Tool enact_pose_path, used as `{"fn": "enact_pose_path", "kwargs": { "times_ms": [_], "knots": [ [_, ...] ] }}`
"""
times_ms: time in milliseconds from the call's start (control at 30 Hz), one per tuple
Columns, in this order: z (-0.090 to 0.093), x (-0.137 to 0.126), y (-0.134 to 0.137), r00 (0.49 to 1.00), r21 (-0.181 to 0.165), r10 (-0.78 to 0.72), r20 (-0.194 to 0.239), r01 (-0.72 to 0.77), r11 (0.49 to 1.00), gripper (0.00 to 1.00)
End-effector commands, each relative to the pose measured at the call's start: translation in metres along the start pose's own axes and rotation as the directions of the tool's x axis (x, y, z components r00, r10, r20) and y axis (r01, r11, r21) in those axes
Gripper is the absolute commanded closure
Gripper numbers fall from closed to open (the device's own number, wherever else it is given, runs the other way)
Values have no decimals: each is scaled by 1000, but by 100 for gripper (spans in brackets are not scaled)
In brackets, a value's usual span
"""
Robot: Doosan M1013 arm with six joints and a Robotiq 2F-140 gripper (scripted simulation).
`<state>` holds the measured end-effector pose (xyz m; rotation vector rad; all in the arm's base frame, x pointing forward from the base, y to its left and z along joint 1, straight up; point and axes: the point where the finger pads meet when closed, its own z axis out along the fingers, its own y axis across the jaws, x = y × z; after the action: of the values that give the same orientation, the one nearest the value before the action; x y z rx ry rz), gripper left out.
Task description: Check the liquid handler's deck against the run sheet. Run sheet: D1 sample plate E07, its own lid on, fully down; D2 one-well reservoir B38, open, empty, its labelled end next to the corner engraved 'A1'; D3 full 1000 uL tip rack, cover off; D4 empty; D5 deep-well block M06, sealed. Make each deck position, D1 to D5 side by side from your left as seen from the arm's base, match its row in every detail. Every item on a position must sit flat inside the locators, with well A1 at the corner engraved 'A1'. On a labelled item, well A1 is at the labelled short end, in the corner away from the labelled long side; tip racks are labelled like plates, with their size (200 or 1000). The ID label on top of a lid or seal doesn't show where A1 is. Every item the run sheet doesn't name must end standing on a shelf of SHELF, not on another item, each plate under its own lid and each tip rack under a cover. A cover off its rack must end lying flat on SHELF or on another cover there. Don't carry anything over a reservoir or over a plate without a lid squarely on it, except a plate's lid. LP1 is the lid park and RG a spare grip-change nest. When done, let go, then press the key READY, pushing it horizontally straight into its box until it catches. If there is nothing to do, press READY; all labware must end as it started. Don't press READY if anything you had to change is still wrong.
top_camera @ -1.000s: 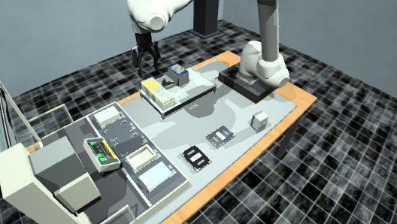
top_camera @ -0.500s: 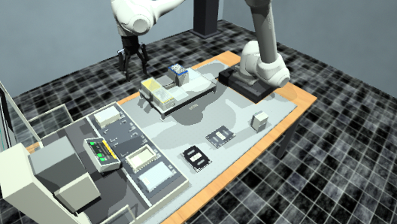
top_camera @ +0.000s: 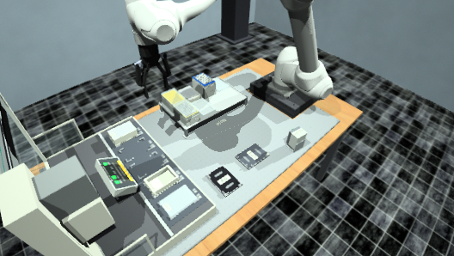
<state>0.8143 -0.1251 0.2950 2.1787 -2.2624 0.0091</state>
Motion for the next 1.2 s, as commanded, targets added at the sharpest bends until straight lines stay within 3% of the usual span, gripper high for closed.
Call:
{"fn": "enact_pose_path", "kwargs": {
  "times_ms": [0, 300, 867, 1167],
  "knots": [
    [-1, -12, 0, 1000, 2, 0, 0, 0, 1000, 34],
    [-1, -38, 1, 1000, 2, 0, 0, 0, 1000, 34],
    [-1, -113, 4, 1000, 2, -1, 0, 1, 1000, 34],
    [-1, -113, 34, 1000, 2, -1, 0, 1, 1000, 34]
  ]
}}
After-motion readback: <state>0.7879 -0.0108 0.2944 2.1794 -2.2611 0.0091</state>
